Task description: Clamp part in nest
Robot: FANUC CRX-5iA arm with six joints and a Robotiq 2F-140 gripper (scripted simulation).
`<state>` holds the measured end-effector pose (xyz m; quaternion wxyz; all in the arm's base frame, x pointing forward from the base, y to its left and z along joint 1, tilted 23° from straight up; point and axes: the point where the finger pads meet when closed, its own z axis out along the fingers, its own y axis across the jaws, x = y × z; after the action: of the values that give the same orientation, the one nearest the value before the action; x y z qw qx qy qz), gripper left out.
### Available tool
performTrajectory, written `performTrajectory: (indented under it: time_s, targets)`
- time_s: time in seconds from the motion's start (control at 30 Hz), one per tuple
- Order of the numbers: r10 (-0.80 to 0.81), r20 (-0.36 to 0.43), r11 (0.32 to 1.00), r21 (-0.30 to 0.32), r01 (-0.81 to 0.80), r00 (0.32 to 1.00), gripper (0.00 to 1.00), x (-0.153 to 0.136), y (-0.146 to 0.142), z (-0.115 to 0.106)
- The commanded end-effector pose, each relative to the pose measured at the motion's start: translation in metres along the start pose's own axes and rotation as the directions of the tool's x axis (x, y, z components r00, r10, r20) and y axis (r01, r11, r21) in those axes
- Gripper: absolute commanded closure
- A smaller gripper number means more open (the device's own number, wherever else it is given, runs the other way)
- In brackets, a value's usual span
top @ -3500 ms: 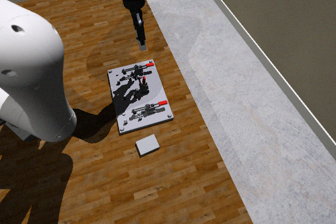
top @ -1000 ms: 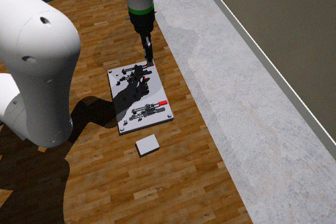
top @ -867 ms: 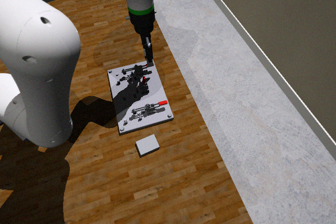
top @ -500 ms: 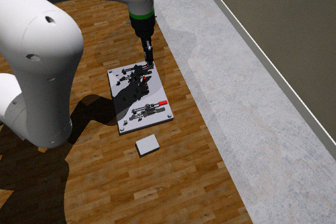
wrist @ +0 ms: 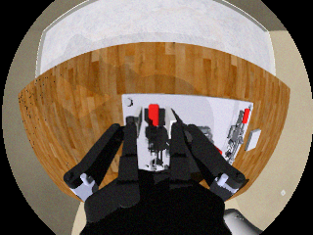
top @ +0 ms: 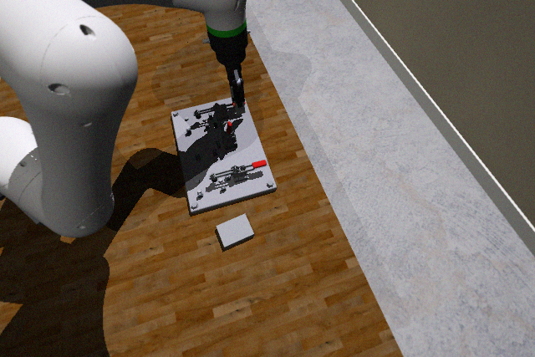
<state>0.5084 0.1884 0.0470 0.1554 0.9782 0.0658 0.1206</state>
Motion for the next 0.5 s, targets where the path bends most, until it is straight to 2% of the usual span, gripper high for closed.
performTrajectory:
  time_s: [0.0,0.3,0.33,0.47]
  targets:
    - [0.0,0.0,1.0,0.0,0.0,1.0,0.72,0.0002,-0.0001,-0.0002]
    - [0.0,0.0,1.0,0.0,0.0,1.0,0.72,0.0002,-0.0001,-0.0002]
    - [0.0,0.0,1.0,0.0,0.0,1.0,1.0,0.0002,-0.0001,-0.0002]
    - [0.0,0.0,1.0,0.0,0.0,1.0,1.0,0.0002,-0.0001,-0.0002]
